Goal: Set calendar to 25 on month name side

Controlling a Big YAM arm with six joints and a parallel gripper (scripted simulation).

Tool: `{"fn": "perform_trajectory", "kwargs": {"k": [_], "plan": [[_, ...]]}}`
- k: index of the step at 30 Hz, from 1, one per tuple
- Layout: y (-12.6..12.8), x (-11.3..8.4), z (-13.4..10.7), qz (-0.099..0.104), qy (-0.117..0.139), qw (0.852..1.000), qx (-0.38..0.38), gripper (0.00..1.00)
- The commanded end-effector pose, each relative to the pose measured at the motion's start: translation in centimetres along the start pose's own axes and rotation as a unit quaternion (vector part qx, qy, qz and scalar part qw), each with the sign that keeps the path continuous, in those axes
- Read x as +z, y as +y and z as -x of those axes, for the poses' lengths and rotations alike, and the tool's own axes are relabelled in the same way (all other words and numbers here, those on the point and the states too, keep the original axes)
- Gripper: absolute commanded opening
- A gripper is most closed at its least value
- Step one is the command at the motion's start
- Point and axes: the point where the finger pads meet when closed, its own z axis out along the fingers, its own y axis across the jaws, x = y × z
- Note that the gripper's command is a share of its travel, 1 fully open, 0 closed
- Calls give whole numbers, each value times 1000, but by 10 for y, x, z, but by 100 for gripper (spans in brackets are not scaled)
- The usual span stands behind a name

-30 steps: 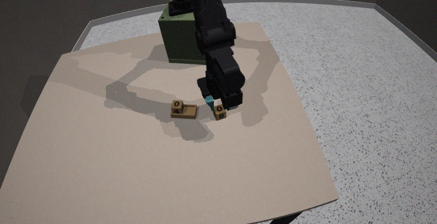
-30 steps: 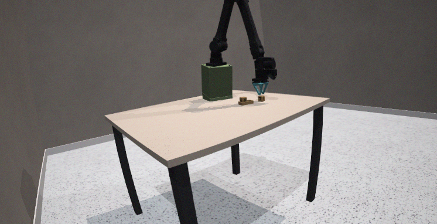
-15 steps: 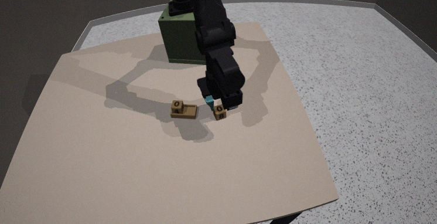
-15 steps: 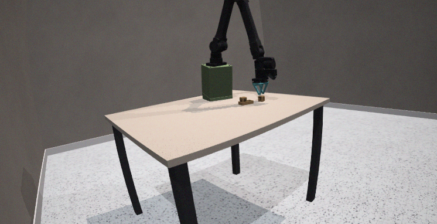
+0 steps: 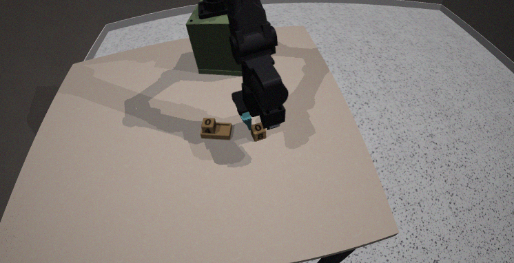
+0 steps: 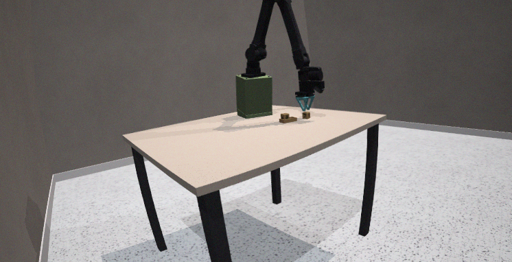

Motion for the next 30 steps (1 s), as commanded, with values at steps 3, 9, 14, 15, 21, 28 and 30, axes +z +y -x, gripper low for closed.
{"fn": "perform_trajectory", "kwargs": {"k": [3,9,14,15,21,28,30], "plan": [[-4,3,9,0,-8,1000,1,47],[-4,3,10,0,-8,1000,1,47],[-4,3,11,0,-11,1000,2,47],[-4,4,12,0,-11,1000,2,47],[-4,11,10,0,-10,1000,1,47],[-4,20,11,0,-11,1000,1,47],[-3,23,8,0,-8,1000,1,47]]}}
